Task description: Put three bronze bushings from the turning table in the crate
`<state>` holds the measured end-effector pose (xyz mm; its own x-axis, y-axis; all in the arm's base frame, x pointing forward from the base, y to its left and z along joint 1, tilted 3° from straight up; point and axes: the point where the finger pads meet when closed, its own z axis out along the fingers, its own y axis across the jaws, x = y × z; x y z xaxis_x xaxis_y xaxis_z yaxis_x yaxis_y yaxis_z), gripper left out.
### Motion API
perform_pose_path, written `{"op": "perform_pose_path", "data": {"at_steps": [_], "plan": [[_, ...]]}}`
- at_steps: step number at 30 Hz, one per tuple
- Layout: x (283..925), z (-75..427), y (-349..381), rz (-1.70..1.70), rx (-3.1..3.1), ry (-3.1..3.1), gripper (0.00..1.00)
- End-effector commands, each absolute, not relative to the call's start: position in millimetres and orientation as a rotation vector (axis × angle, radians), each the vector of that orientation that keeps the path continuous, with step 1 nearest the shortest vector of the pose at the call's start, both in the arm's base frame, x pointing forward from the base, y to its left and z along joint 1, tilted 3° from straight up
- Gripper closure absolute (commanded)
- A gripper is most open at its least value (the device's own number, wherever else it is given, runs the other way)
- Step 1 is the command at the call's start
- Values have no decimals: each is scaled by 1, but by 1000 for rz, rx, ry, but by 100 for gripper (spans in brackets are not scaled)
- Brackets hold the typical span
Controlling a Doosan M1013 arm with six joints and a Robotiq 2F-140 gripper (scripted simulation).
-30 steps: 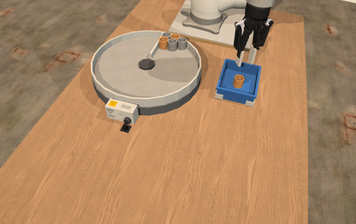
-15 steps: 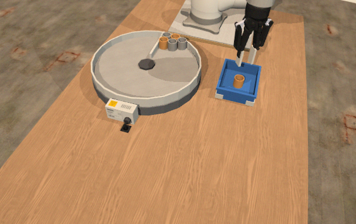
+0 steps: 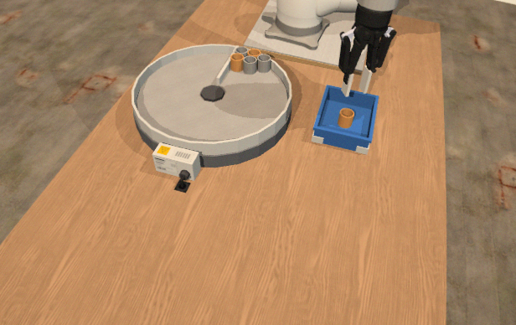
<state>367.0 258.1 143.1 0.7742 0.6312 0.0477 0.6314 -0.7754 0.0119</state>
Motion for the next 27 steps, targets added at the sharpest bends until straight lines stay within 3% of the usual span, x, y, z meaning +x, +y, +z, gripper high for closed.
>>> {"op": "perform_pose_path", "data": {"at_steps": [1, 16, 27], "plan": [[367, 143, 258, -77, -2954, -1051, 72], [362, 143, 241, -77, -2922, -1143, 72], [342, 140, 175, -79, -2770, -1490, 72]]}}
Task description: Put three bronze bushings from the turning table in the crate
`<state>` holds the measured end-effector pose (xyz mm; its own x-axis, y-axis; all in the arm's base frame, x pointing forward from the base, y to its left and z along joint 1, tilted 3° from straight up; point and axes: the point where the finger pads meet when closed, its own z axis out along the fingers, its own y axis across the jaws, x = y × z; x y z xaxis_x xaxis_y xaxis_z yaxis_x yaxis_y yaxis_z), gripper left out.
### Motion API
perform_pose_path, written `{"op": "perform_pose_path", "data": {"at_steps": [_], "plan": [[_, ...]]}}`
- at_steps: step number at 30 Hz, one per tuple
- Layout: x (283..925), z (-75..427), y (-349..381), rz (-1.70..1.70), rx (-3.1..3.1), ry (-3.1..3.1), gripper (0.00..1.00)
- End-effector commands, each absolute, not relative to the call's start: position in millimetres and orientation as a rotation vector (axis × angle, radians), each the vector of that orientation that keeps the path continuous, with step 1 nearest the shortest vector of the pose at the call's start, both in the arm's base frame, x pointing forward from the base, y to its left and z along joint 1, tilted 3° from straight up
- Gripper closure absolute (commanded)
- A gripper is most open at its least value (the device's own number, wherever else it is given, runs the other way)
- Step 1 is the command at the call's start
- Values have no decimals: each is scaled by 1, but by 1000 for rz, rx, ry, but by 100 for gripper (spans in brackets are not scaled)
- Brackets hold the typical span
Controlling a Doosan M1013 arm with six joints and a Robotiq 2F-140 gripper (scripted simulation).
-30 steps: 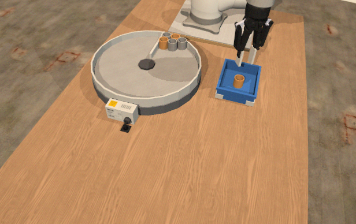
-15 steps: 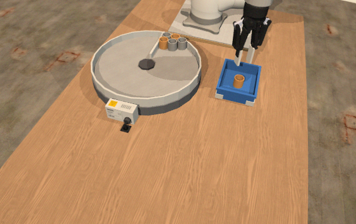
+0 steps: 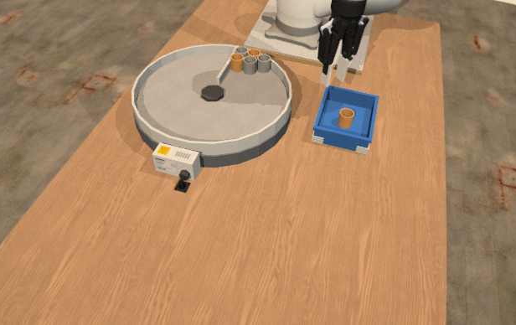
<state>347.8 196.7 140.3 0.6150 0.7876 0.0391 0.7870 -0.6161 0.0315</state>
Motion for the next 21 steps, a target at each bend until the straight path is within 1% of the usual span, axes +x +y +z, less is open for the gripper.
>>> {"op": "perform_pose_path", "data": {"at_steps": [1, 4, 6, 21], "plan": [[339, 140, 167, 79, 2740, 1524, 72], [332, 139, 144, 79, 2667, 1643, 72], [332, 139, 144, 79, 2667, 1643, 72], [298, 135, 36, 77, 2281, 2128, 72]]}}
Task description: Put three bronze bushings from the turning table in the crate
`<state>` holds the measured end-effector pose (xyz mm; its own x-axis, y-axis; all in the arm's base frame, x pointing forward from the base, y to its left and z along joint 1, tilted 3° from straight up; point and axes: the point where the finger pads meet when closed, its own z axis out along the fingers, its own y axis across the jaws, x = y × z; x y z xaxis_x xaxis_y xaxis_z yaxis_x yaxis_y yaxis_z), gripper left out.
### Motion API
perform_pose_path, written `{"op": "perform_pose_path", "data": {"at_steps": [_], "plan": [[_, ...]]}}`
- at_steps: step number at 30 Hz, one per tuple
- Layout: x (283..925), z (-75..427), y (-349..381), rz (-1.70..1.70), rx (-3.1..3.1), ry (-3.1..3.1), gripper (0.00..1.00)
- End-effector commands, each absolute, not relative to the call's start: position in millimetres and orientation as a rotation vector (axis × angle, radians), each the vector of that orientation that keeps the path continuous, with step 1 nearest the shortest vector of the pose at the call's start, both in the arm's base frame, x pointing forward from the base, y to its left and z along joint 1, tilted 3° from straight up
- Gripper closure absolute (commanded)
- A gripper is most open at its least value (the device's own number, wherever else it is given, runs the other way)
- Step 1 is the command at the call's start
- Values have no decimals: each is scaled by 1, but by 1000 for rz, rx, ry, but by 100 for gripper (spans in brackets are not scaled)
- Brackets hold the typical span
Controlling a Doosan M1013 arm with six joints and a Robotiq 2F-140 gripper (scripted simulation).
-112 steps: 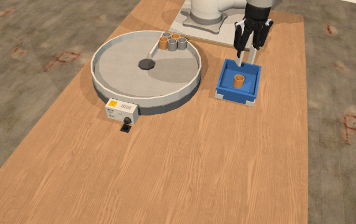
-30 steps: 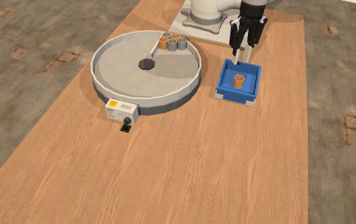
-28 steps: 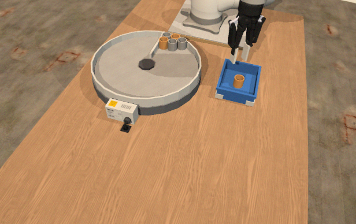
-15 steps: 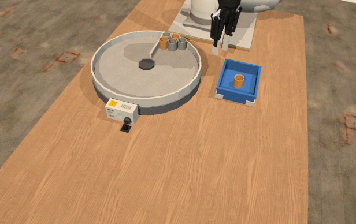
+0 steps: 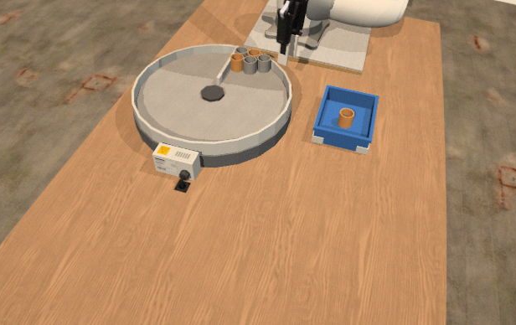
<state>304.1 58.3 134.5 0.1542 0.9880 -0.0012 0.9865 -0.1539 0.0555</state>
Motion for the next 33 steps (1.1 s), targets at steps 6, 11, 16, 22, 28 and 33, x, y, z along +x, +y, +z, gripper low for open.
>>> {"op": "perform_pose_path", "data": {"at_steps": [6, 11, 16, 22, 28, 33], "plan": [[293, 134, 17, 76, 2204, 2204, 72], [288, 133, 1, 75, 2137, 2267, 72], [285, 133, -7, 75, 2104, 2297, 72], [284, 133, -8, 75, 2096, 2303, 72], [284, 133, -9, 75, 2096, 2303, 72], [284, 133, -9, 75, 2096, 2303, 72]]}}
